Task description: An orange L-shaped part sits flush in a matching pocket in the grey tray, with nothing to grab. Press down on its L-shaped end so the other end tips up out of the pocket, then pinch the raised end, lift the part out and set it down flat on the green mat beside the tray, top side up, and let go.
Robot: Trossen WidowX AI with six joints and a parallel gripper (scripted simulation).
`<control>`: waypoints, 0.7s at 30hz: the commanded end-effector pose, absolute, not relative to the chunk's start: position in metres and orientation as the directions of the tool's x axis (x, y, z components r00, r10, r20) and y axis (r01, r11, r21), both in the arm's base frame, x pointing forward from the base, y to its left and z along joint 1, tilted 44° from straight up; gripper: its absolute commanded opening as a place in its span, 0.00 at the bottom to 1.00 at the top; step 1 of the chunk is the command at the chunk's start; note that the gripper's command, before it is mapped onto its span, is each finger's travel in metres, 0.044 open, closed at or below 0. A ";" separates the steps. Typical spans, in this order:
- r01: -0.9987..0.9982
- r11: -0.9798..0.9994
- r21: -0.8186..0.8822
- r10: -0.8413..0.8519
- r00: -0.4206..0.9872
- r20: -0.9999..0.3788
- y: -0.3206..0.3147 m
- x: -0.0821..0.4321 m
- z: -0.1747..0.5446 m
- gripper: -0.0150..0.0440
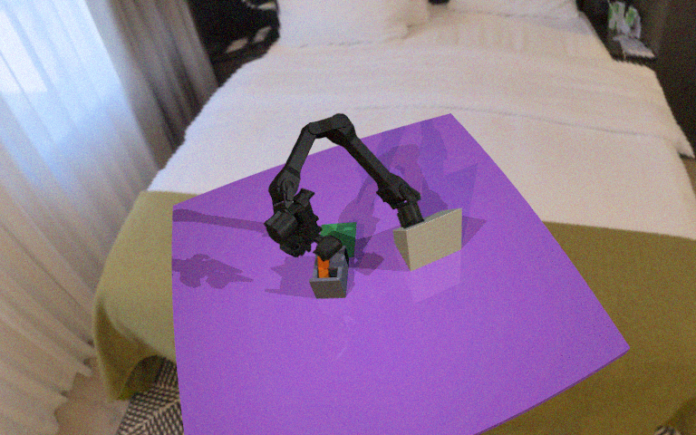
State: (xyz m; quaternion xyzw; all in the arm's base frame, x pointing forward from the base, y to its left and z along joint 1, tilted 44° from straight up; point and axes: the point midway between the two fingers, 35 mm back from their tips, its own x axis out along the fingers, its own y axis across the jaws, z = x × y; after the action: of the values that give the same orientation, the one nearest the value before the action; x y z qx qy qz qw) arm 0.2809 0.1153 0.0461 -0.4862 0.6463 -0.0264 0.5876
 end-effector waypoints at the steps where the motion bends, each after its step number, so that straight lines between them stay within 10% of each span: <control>1: -0.940 0.123 -0.317 -0.667 0.158 -0.728 0.090 0.275 0.068 0.73; 21: -0.956 0.081 -0.283 -0.668 0.158 -0.728 0.068 0.279 0.048 0.73</control>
State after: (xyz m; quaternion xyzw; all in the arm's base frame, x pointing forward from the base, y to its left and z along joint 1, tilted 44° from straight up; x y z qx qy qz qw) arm 0.2780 0.0772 0.0554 -0.6512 0.6207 0.1835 0.3962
